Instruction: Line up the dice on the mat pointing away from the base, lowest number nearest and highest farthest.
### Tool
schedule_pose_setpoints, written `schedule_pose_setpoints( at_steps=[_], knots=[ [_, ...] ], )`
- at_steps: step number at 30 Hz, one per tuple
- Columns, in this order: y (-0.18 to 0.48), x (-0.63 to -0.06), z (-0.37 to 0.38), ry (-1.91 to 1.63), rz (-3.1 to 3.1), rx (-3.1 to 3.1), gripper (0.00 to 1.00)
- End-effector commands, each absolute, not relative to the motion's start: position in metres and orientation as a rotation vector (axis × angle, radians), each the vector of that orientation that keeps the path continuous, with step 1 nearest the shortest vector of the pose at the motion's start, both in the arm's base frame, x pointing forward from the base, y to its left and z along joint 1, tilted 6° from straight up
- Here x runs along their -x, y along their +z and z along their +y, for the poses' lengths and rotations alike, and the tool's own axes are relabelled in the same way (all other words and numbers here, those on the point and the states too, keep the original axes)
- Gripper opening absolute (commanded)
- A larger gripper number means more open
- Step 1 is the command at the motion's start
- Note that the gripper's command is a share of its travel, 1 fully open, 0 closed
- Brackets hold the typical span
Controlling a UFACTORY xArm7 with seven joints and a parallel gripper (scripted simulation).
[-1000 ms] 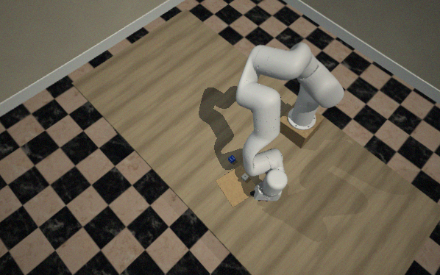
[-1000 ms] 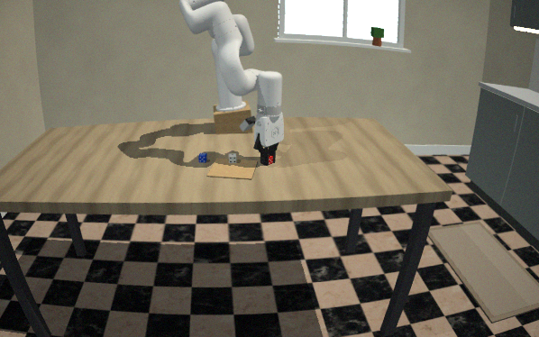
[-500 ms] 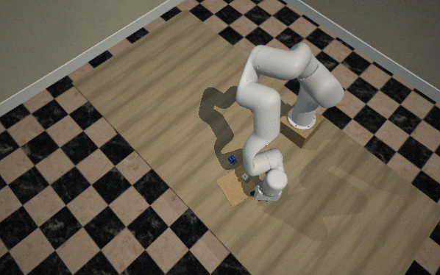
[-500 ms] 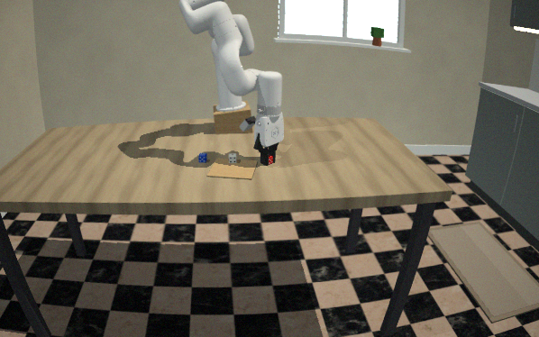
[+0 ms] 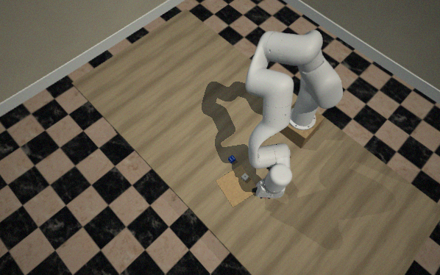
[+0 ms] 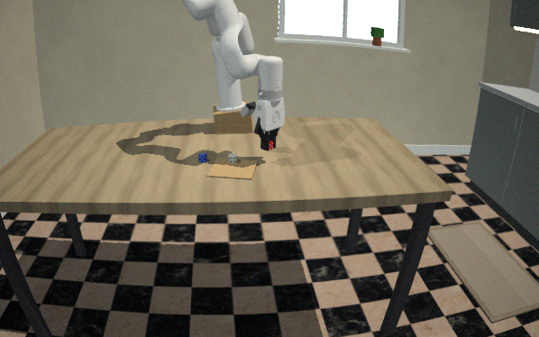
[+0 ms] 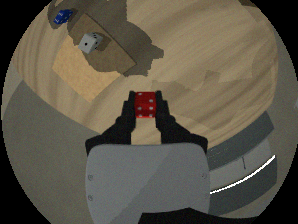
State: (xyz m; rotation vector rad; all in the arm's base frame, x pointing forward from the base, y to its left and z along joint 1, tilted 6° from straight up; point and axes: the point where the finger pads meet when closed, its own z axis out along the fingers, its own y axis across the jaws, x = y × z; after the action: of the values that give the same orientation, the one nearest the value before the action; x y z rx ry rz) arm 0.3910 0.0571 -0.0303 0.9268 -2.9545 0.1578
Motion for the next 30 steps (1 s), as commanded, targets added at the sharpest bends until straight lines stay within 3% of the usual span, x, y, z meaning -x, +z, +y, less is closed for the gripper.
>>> schedule_pose_setpoints(
  at_steps=[1, 18, 30],
  knots=[
    [0.001, -0.393, 0.06, 0.148, -2.954, -0.928, 0.21],
    [0.019, -0.394, 0.061, 0.149, -2.958, -0.915, 0.21],
    [0.028, -0.41, -0.009, 0.159, -3.105, -0.239, 0.21]
  ],
)
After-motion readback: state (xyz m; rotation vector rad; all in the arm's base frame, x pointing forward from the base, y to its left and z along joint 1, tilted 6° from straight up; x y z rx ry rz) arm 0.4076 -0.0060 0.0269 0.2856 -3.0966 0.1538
